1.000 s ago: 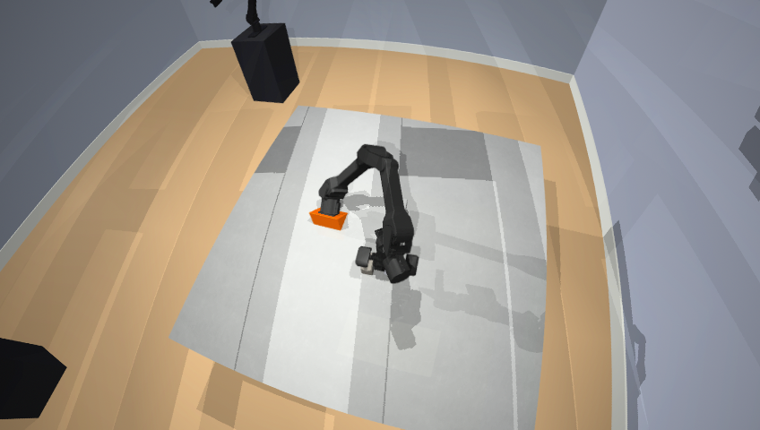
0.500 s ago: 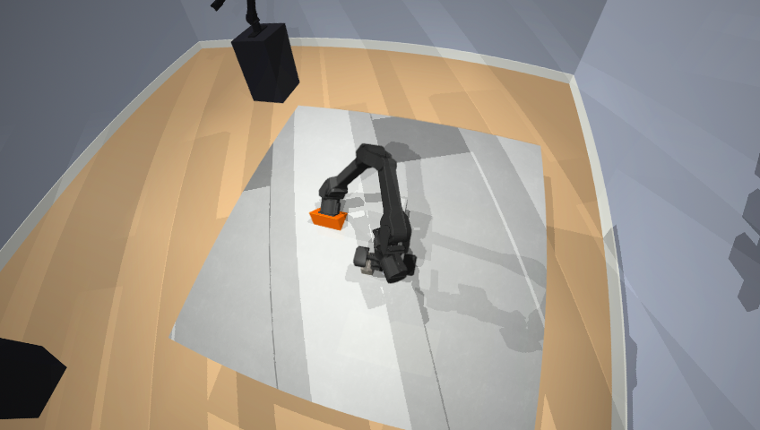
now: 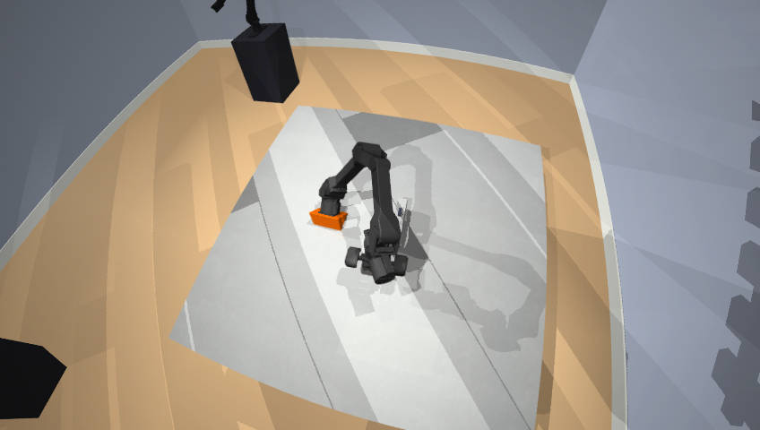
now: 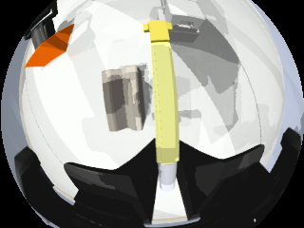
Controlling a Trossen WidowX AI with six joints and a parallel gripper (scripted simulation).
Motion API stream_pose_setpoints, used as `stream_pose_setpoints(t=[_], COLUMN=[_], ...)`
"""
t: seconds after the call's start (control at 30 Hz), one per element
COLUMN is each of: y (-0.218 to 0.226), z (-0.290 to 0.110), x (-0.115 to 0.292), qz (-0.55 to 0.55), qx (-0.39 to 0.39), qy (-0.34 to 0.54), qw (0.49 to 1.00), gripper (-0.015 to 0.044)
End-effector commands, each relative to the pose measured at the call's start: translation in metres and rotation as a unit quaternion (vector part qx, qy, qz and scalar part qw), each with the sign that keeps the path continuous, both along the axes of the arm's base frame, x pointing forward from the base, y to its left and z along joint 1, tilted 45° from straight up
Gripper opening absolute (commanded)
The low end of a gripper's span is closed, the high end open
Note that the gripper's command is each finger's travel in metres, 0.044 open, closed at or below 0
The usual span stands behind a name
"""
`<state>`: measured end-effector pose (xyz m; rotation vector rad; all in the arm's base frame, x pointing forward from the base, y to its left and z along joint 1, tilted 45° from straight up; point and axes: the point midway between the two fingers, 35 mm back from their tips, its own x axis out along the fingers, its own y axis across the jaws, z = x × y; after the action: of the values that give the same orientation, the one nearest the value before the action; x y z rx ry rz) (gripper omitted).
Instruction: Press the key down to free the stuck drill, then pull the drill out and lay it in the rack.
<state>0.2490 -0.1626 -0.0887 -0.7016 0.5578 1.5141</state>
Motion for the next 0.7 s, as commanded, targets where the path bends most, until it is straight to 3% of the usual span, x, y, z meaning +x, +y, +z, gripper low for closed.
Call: stream_pose_setpoints(t=[0.0,0.67], y=[-0.001,-0.008], z=[-0.002,-0.011], x=[-0.007,-0.039], qz=[0.002,0.002], qx=[-0.001,-0.002], qy=[-0.001,0.0], qw=[1.0,1.0], gripper=[0.0,0.0])
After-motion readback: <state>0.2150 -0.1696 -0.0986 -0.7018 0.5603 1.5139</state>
